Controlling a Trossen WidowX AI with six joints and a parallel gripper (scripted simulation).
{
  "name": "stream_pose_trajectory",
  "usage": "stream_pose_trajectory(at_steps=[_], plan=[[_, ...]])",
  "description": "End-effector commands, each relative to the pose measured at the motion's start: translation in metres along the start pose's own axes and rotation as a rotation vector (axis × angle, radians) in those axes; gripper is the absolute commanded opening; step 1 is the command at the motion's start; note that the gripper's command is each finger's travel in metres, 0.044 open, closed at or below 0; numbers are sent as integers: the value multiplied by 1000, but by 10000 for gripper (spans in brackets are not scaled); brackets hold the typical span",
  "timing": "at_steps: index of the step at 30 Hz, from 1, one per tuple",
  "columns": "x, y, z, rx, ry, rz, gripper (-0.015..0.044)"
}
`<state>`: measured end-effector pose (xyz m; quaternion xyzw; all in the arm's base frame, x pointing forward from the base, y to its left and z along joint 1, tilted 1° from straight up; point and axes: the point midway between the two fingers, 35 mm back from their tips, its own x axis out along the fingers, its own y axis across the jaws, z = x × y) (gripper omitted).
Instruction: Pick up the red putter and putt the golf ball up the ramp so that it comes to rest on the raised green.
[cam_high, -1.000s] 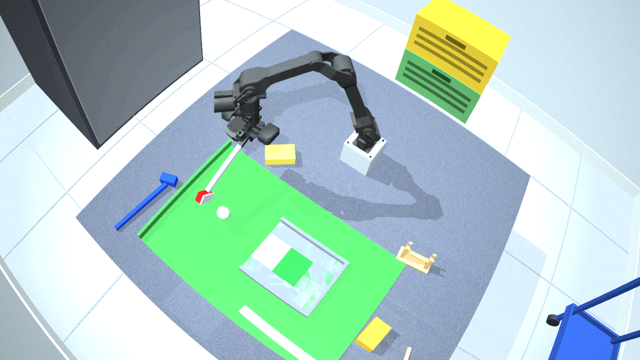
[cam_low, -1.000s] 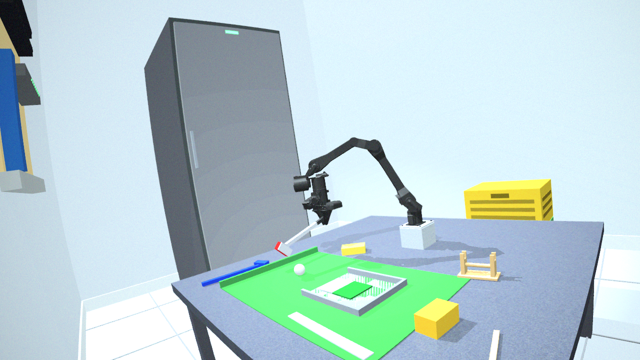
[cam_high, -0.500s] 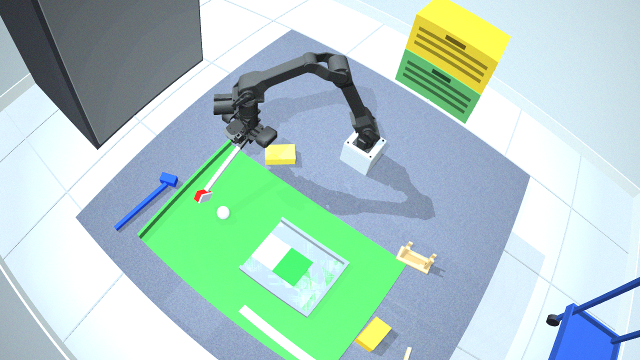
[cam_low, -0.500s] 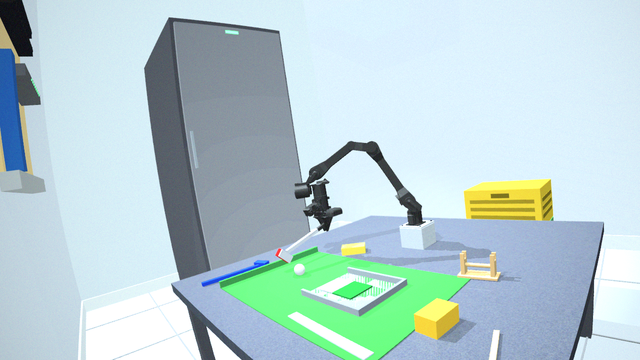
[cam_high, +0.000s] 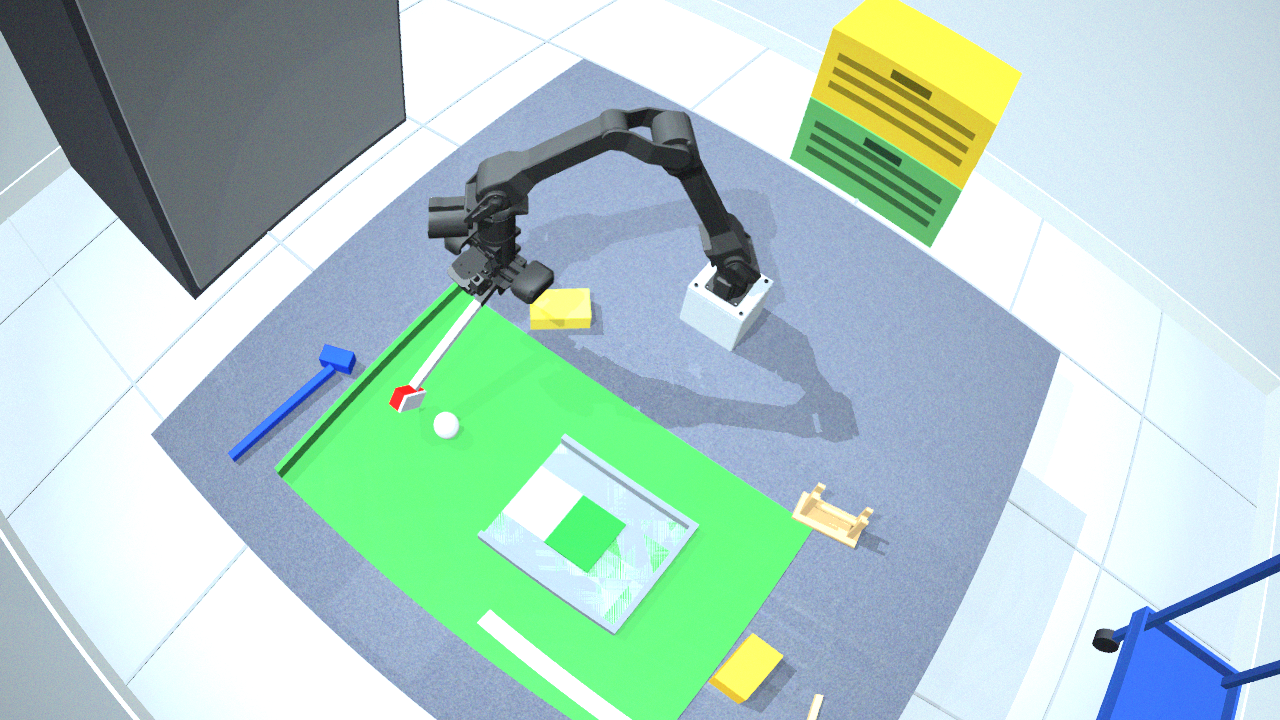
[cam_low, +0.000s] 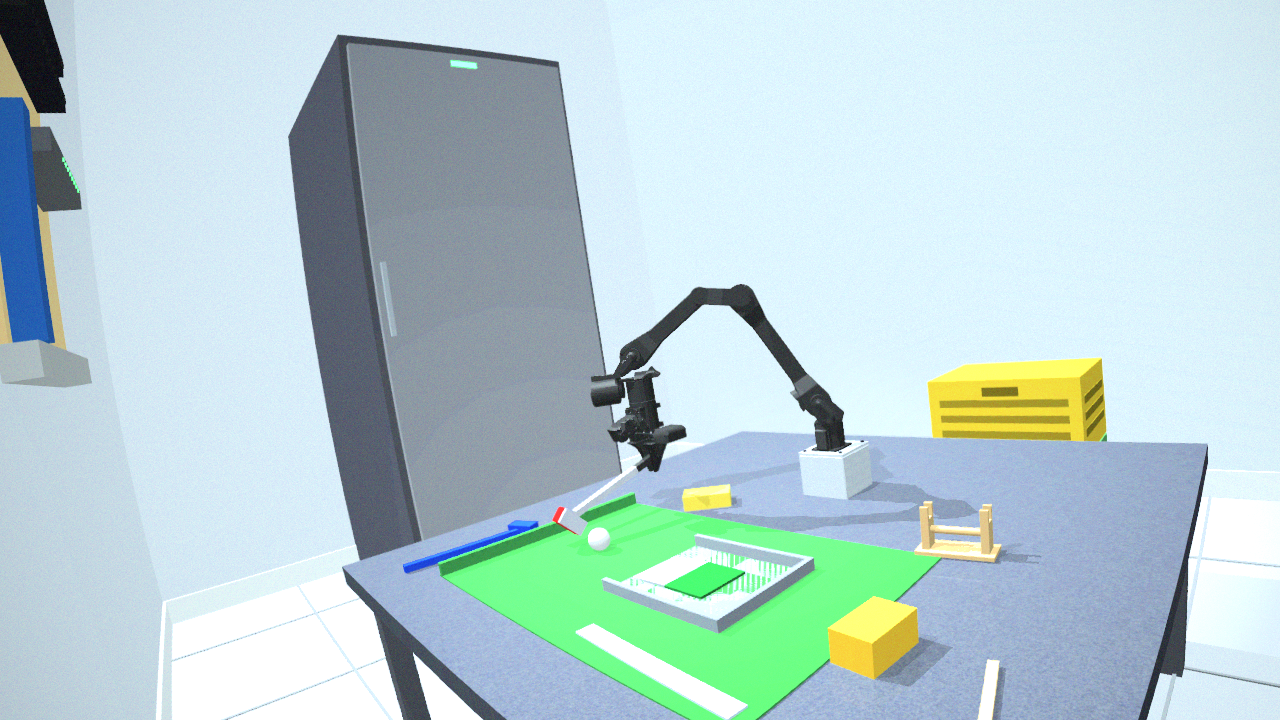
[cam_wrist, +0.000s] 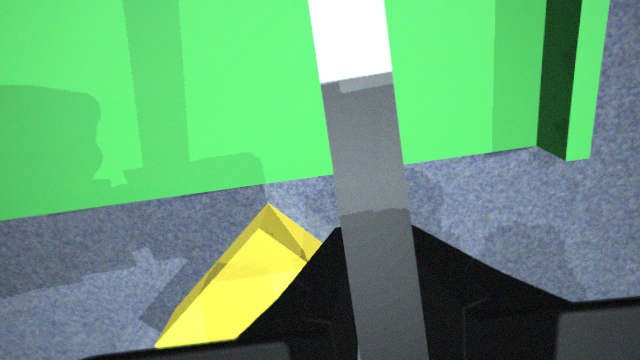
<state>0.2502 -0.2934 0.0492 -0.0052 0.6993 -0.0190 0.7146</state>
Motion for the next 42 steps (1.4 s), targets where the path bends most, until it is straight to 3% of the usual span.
stream_pose_trajectory(at_steps=[1, 20, 31, 42], plan=[[7, -1, 1, 5, -3, -3, 0], [15, 0, 0, 0, 0, 0, 0], [17, -31, 0, 5, -3, -5, 0], [17, -7, 4, 10, -1, -1, 0]])
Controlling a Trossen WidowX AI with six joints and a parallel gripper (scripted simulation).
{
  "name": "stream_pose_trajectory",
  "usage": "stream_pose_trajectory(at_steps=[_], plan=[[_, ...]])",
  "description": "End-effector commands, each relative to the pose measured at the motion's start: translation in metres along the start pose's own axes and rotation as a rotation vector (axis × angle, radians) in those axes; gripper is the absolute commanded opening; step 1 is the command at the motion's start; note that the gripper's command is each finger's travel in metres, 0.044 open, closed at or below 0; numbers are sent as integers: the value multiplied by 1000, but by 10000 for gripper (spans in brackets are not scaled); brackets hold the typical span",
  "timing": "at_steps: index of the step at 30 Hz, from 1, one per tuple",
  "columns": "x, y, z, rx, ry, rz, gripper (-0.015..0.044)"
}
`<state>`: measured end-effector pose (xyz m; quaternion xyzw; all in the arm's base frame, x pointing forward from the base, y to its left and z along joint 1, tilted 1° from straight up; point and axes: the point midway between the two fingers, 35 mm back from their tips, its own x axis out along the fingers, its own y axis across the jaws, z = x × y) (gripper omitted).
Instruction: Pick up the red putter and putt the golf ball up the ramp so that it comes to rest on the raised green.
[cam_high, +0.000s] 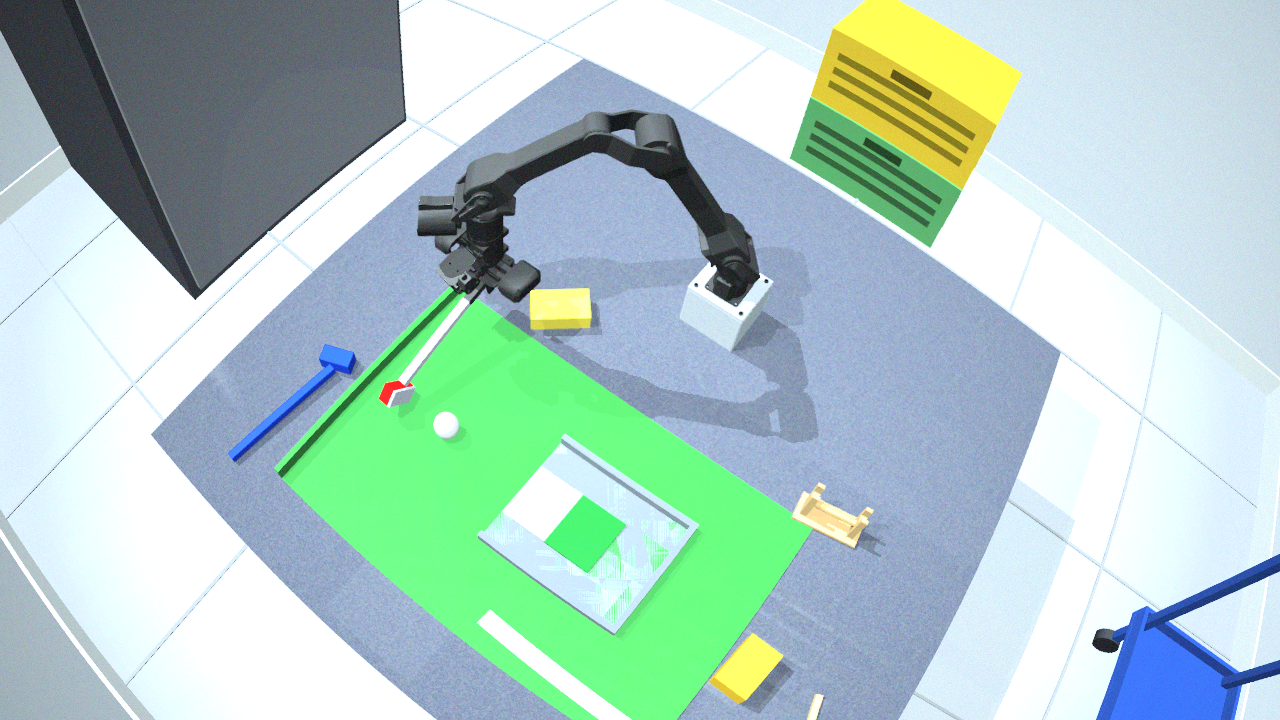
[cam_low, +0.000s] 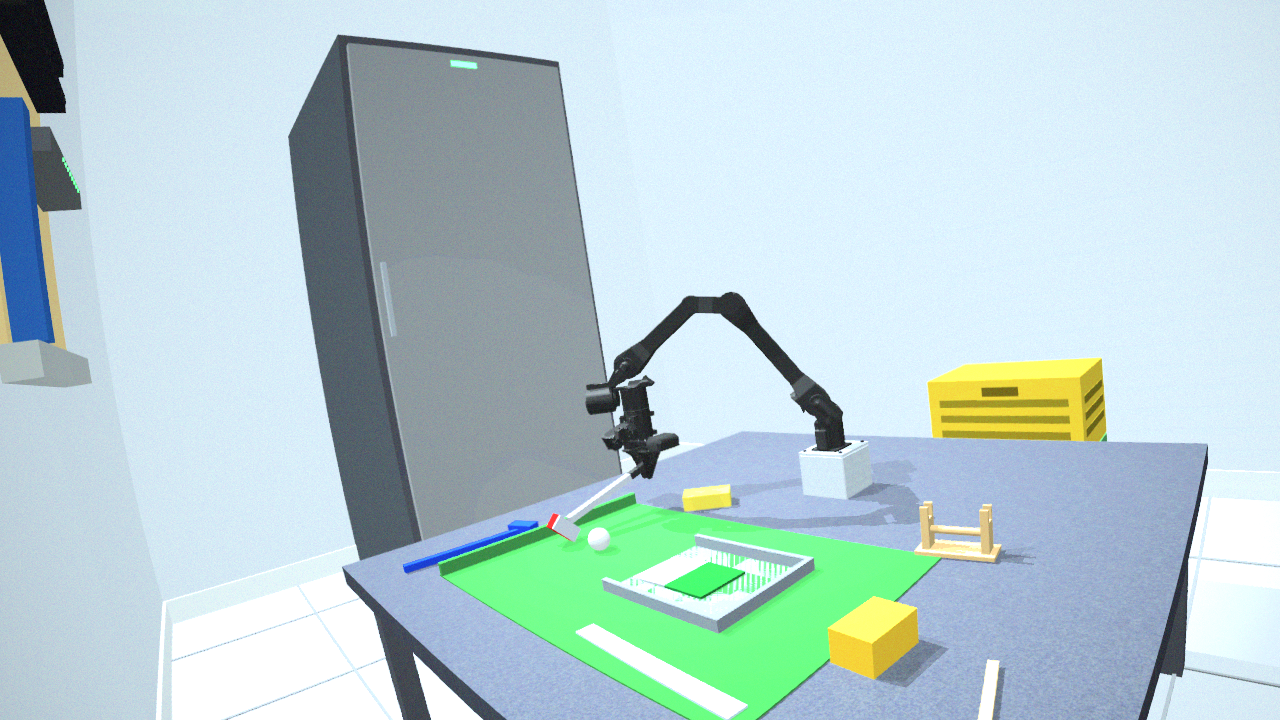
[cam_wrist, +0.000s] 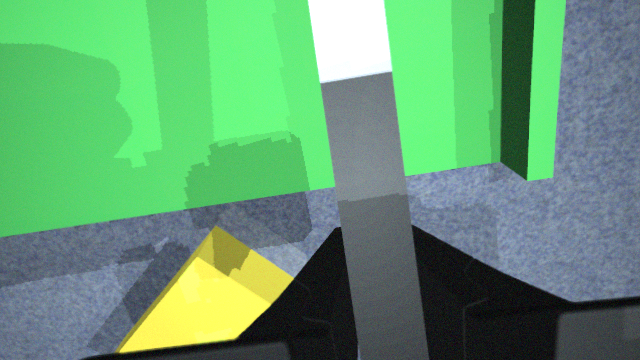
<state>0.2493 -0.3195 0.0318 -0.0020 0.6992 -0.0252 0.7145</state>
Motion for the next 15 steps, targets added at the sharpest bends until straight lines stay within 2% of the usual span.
stream_pose_trajectory(at_steps=[1, 8, 15], plan=[[-2, 32, 6, -4, -1, 5, 0], [0, 126, 1, -8, -3, 12, 0], [-3, 134, -1, -8, -4, 13, 0]])
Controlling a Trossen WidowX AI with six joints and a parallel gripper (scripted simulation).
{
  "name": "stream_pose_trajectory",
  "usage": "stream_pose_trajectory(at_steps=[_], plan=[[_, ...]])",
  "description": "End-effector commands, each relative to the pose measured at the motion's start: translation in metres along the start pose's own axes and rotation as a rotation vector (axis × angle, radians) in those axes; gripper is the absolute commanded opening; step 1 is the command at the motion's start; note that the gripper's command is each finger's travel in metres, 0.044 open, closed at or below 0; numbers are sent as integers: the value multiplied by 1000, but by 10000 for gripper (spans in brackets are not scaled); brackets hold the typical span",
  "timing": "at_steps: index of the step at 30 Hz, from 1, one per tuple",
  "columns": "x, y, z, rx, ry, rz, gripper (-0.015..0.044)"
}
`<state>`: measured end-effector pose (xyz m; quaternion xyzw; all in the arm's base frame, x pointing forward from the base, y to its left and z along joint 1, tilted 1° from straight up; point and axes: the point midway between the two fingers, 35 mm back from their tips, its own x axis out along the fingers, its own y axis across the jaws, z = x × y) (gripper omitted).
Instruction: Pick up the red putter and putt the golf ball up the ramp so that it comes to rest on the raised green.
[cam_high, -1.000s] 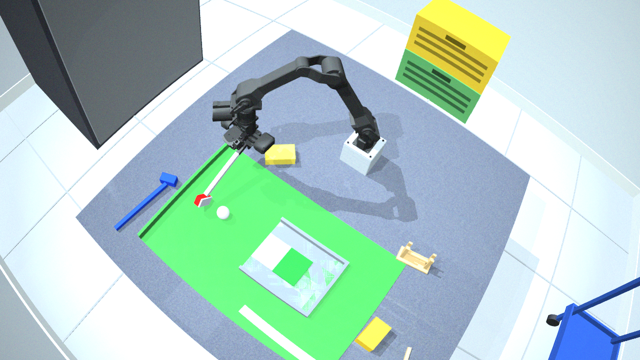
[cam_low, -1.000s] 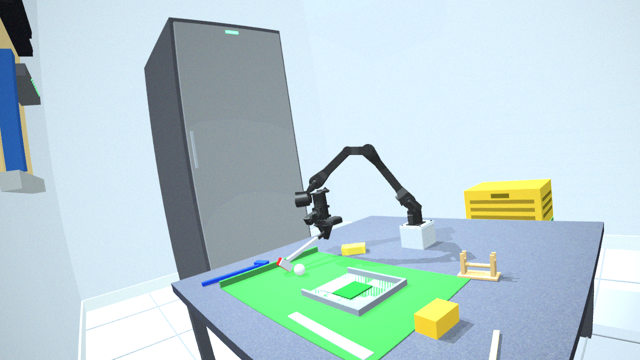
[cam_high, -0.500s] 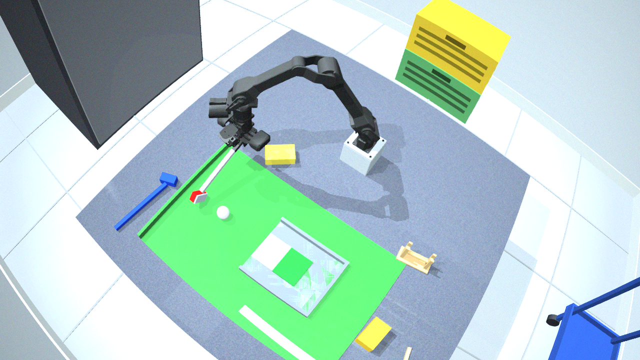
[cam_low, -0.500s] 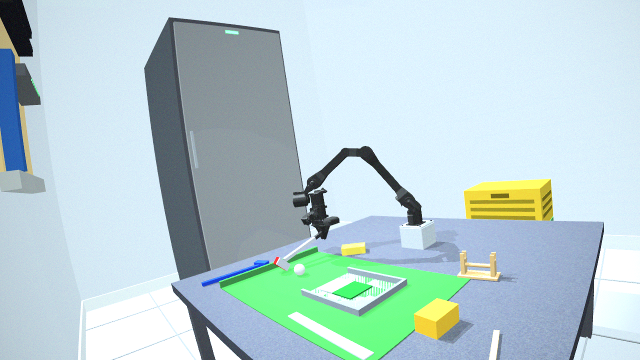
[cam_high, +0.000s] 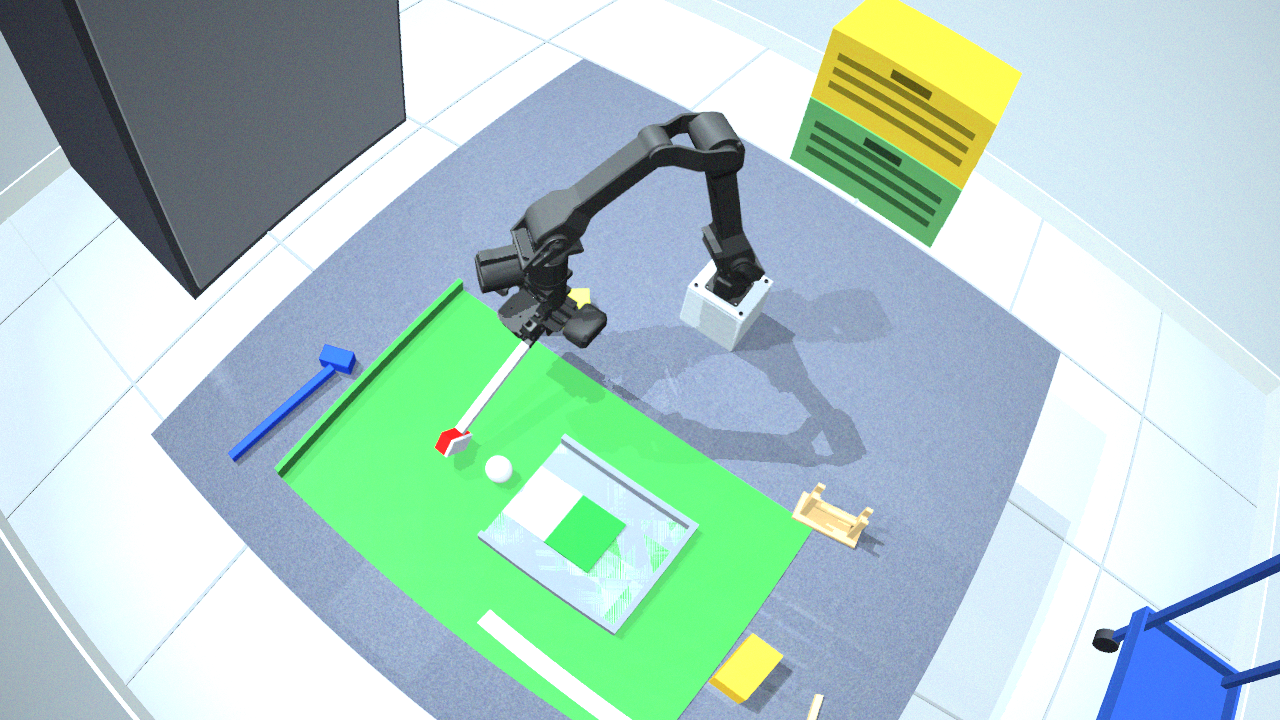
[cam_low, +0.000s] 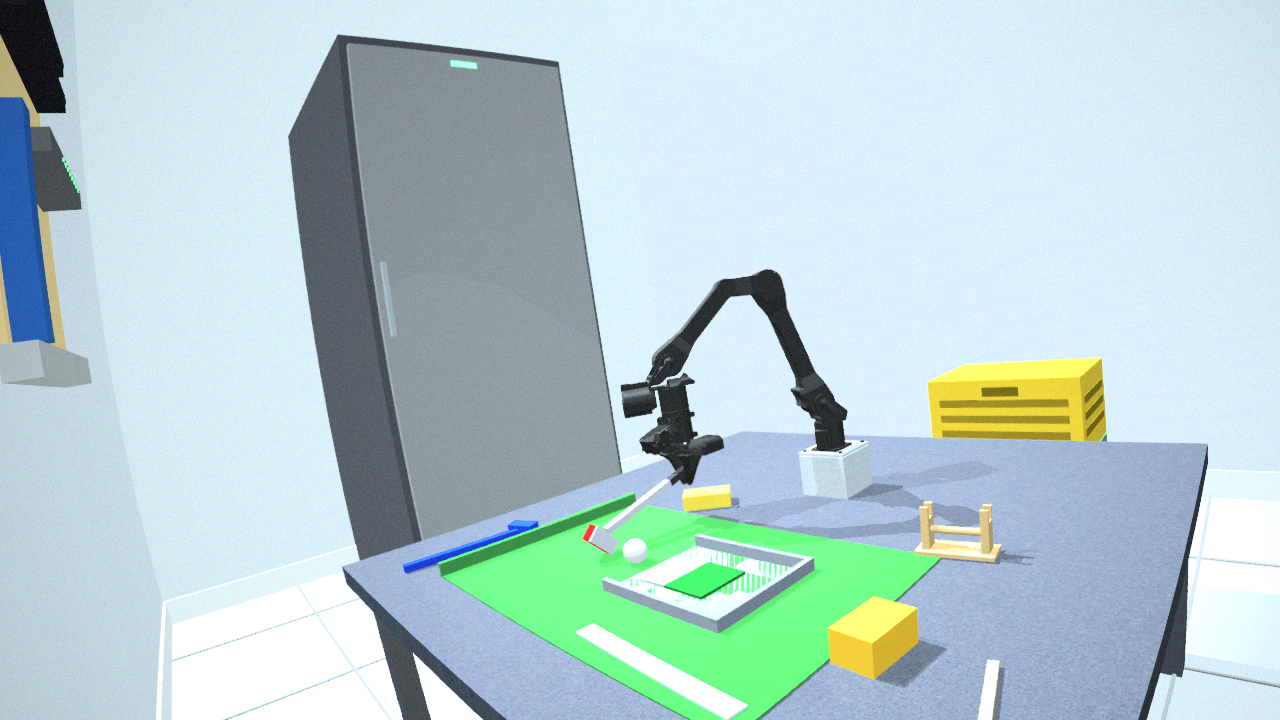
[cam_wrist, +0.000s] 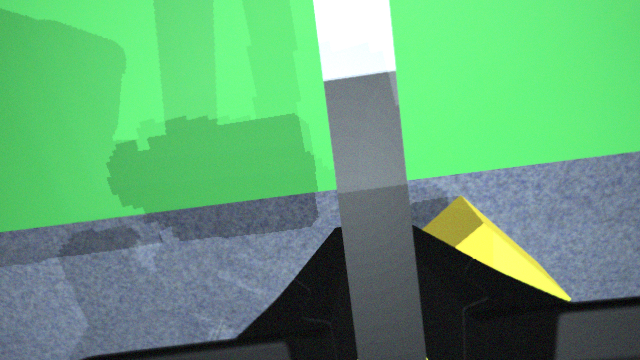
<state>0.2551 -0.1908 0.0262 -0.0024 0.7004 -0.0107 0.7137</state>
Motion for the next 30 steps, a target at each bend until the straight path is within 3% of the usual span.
stream_pose_trajectory(at_steps=[1, 10, 30], plan=[[-6, 5, -2, 12, -6, -7, 0], [-59, 6, -2, 12, -7, -8, 0], [-52, 5, -2, 7, -6, -7, 0]])
